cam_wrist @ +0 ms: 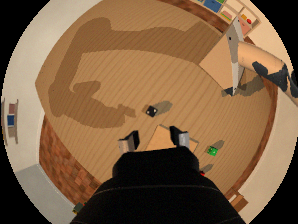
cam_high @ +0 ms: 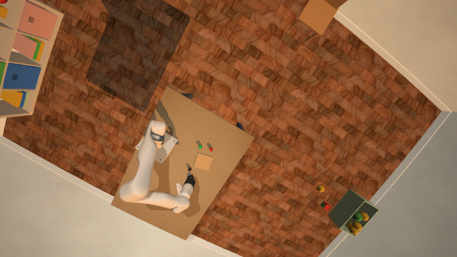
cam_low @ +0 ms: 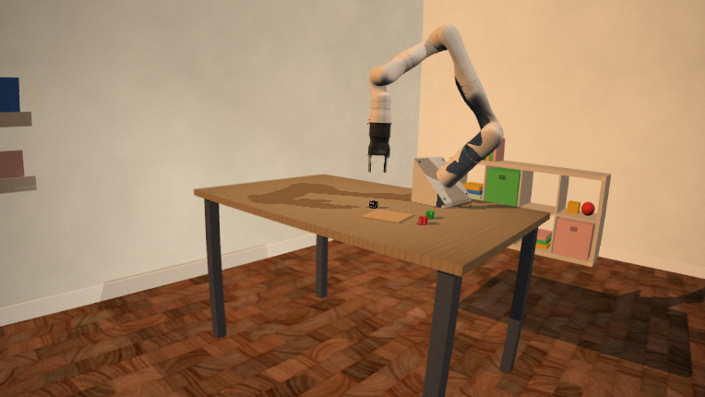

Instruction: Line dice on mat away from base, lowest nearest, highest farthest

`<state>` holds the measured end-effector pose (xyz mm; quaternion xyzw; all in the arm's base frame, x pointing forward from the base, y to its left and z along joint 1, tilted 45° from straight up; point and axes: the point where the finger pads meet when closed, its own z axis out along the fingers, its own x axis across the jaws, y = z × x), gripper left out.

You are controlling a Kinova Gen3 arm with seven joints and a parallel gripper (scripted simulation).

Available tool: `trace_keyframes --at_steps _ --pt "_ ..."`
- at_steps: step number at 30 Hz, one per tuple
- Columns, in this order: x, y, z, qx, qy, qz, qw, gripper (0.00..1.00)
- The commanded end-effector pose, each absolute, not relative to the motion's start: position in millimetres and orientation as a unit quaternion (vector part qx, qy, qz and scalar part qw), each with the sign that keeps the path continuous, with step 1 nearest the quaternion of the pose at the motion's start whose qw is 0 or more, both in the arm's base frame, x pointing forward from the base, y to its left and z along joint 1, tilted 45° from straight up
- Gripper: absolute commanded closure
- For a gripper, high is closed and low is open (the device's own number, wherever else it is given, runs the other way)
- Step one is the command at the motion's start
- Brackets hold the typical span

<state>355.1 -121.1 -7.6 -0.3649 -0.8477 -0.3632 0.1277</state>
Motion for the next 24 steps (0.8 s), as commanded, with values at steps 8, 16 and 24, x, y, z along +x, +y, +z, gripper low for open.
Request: trace_keyframes --at_steps 8,16,24 --pt "356 -118 -11 -0.365 -0.848 -0.363 0.127 0.00" --pt "357 -99 -30 -0.365 -0.848 -0.363 0.127 0.00" --pt "359 -64 -66 -0.365 -0.848 -0.363 0.127 0.00"
